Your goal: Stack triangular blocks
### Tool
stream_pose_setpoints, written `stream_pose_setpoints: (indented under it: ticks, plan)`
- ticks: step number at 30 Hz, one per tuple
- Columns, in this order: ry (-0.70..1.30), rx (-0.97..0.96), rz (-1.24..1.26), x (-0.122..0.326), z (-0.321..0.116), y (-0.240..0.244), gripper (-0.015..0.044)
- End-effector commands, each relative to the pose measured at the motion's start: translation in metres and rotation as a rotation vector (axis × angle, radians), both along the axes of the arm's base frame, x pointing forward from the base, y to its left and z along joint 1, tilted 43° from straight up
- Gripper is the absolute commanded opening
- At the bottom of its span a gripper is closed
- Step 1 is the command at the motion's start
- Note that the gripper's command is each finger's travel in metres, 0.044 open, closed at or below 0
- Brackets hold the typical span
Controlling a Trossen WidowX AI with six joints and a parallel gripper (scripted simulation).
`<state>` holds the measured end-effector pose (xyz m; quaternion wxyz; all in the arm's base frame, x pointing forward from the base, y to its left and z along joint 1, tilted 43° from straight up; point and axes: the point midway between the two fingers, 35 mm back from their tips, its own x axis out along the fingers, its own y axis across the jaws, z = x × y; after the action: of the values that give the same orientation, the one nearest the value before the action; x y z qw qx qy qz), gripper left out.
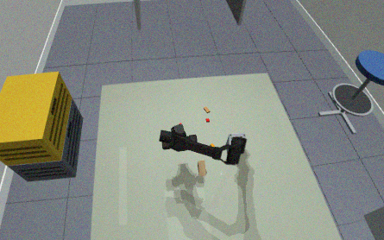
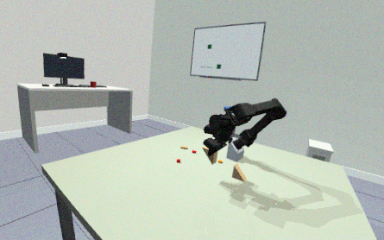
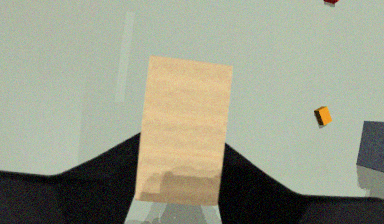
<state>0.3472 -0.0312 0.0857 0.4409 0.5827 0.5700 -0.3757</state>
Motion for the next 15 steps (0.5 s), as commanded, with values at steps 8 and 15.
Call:
stream_pose_setpoints:
  ticks: [8,15]
  plan:
    - [0.002,-0.004,-0.004,-0.02,0.037,0.029,0.0]
    - [0.003,-0.002,-0.005,-0.037,0.06,0.048,0.0]
